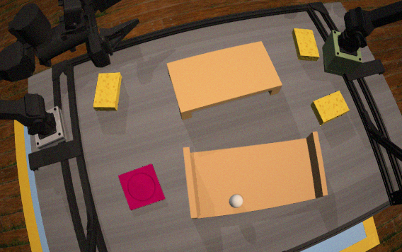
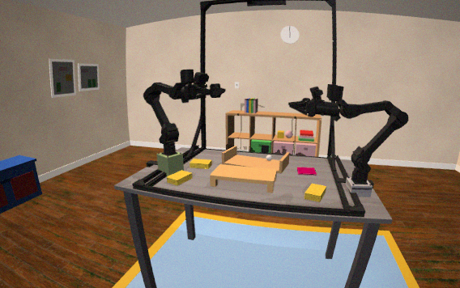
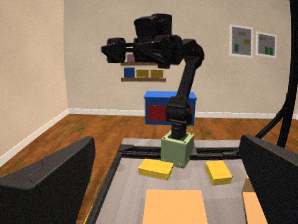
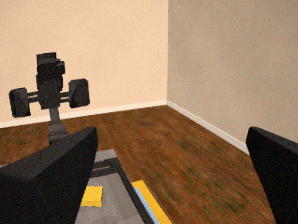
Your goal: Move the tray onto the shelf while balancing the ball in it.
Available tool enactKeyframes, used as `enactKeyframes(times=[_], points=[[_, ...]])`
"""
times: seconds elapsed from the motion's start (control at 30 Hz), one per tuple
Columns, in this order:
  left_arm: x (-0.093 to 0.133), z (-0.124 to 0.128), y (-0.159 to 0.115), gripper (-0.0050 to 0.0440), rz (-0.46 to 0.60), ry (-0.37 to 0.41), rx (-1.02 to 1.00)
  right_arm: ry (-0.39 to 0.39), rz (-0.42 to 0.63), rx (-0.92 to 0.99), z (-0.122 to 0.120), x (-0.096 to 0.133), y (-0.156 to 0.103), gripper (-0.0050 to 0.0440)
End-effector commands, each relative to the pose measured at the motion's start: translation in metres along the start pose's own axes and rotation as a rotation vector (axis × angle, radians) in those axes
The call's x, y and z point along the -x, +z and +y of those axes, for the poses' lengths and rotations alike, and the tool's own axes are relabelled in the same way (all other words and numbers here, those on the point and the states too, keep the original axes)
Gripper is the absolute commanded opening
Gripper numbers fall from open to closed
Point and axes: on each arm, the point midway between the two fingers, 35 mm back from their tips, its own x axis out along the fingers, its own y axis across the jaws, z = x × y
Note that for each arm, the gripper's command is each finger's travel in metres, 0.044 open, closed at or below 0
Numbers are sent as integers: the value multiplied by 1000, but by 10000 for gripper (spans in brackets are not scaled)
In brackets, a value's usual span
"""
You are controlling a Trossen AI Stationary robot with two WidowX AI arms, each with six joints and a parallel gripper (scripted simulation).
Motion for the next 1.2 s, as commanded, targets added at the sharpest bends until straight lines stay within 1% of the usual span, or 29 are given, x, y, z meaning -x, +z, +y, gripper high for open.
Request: enactKeyframes(times=[0.0, 0.6, 0.73, 0.9, 1.03, 1.1, 1.17], points=[[0, 0, 0, 400, 0, 0, 0, 0, 0, 0, 0, 0, 0, 400], [0, 0, 0, 400, 1, 0, 1, 1, 1, -1, 0, 0, 0, 400], [-3, -2, -1, 400, 15, -6, 19, 12, 15, -25, 4, -2, -2, 400], [-15, -12, -7, 400, 83, -31, 101, 61, 86, -133, 22, -11, -13, 400], [-31, -28, -17, 400, 191, -58, 223, 121, 203, -290, 51, -22, -31, 400], [-31, -28, -17, 400, 191, -58, 223, 121, 203, -290, 51, -22, -31, 400], [-41, -39, -24, 400, 264, -69, 300, 150, 287, -388, 71, -27, -42, 400]])
